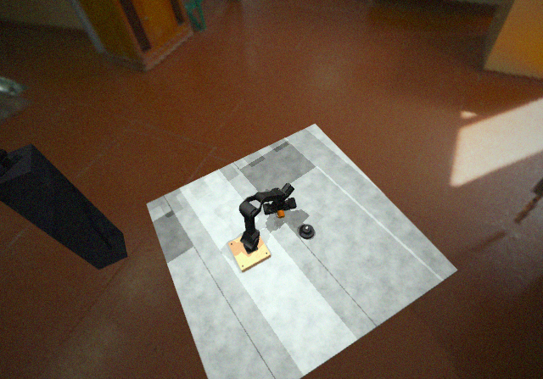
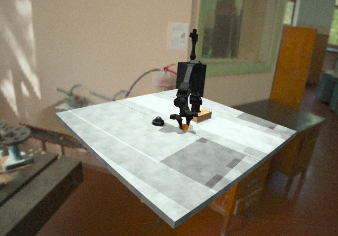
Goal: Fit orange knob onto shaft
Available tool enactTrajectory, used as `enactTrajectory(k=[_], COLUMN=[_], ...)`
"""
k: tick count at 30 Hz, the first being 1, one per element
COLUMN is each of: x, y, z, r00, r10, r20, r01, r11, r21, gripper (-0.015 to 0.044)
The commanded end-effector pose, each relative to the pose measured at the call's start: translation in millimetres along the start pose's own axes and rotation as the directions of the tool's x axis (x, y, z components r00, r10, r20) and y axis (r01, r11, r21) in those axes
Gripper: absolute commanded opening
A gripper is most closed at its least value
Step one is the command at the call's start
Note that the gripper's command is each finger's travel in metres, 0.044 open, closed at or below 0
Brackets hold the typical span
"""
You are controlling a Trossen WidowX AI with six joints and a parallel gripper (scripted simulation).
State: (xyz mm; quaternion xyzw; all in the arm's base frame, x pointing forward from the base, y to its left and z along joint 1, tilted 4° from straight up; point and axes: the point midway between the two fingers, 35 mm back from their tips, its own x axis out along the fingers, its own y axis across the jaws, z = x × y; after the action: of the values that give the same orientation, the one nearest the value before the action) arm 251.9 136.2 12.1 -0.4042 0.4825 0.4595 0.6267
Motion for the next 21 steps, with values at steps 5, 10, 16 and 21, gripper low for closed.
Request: enactTrajectory(k=[5,10,16,21], x=[-5.4,-8.4,-11.4,-13.3], y=[0.8,0.7,0.6,0.6], z=[-7.7,-12.6,-18.8,-24.1], r00=[0.99,0.975,0.947,0.917], r10=[0.001,0.001,0.001,0.002], r20=[0.139,0.223,0.321,0.4], r01=[-0.001,-0.001,-0.001,-0.001], r11=[1.0,1.0,1.0,1.0], r21=[-0.003,-0.003,-0.003,-0.003], gripper=[0.0179,0.0179,0.0179,0.0179])
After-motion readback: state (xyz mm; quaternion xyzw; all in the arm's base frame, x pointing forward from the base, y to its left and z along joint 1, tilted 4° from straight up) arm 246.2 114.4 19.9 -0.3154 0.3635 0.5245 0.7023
